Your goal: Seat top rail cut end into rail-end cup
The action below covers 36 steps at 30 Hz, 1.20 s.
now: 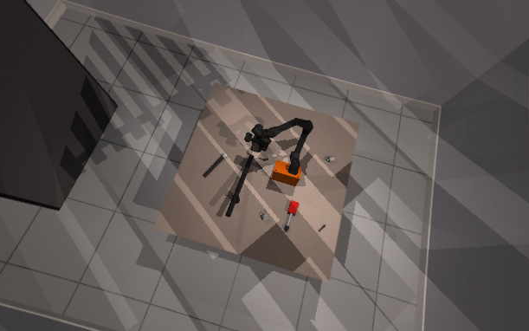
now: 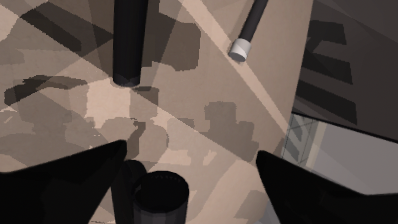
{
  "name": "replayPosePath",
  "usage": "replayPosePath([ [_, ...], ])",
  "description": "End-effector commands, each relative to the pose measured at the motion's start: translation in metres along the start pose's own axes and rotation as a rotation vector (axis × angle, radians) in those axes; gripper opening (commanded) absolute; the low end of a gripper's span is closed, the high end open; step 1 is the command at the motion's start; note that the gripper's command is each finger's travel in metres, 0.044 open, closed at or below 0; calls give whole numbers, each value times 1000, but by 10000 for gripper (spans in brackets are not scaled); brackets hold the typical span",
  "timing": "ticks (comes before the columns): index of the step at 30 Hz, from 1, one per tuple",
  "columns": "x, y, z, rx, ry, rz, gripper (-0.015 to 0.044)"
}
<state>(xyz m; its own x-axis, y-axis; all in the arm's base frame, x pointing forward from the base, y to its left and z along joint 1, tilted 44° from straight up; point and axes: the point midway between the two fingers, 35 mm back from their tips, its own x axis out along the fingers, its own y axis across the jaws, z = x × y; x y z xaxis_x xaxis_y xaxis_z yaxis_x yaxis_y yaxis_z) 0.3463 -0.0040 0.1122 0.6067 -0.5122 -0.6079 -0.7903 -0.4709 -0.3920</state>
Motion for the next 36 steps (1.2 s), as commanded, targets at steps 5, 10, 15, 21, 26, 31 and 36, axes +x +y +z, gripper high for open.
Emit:
replayPosePath([
  [5, -14, -11, 30, 371, -23, 25, 440],
  [10, -32, -19, 58, 711, -25, 43, 440],
  [15, -52, -24, 85, 1048, -15, 48, 440],
  [21, -79, -28, 114, 1408, -2, 29, 440],
  [26, -86, -29, 121, 1548, 0, 20, 440],
  [31, -86, -29, 121, 1548, 0, 20, 440],
  [36, -86, -29, 121, 1548, 0, 20, 440],
])
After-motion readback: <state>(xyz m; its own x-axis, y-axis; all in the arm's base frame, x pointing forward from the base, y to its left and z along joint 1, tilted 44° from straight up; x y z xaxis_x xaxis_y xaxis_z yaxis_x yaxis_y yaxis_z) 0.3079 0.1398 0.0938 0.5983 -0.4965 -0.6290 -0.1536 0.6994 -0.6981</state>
